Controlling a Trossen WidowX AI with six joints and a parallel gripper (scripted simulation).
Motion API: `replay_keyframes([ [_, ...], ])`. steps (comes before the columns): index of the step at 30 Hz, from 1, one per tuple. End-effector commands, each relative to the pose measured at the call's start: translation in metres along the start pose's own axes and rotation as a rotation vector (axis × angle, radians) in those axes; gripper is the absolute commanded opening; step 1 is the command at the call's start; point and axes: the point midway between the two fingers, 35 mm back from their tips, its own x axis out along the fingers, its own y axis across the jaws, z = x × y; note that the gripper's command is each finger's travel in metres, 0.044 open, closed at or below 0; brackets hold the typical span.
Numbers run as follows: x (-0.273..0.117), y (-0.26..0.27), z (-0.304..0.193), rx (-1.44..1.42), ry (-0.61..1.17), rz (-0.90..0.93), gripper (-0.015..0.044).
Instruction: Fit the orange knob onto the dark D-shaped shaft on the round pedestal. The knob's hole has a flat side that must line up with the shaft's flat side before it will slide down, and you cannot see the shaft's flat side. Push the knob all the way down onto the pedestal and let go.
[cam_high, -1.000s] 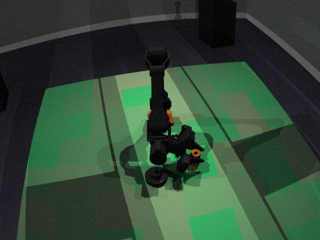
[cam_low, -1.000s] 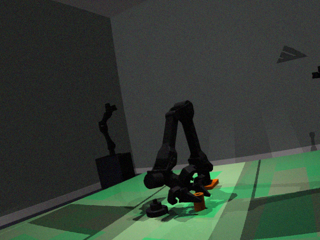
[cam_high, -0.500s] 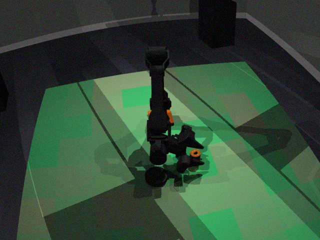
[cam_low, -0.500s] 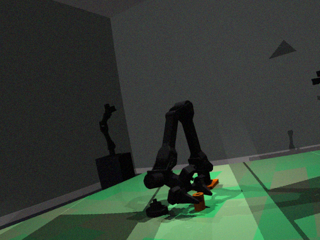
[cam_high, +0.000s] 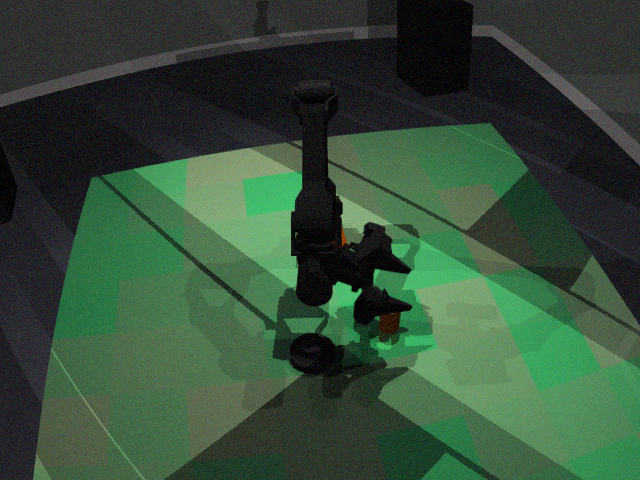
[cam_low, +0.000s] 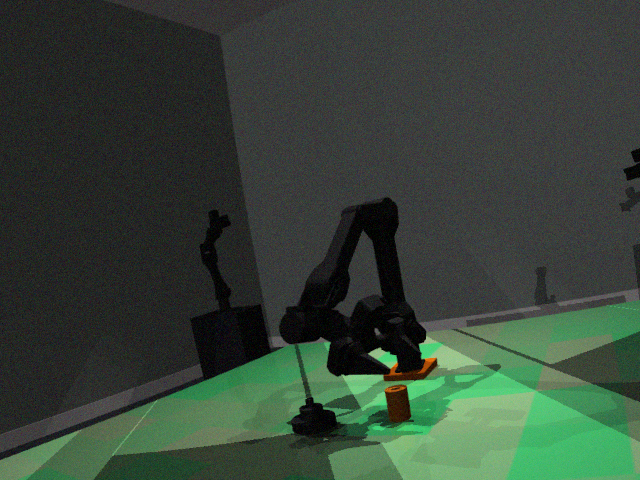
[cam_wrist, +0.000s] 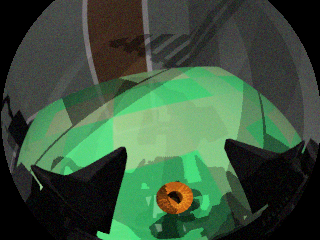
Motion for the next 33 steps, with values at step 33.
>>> replay_keyframes([
  [33, -0.018, 0.003, 0.035, 0.199, 1.122, -0.134, 0.044],
])
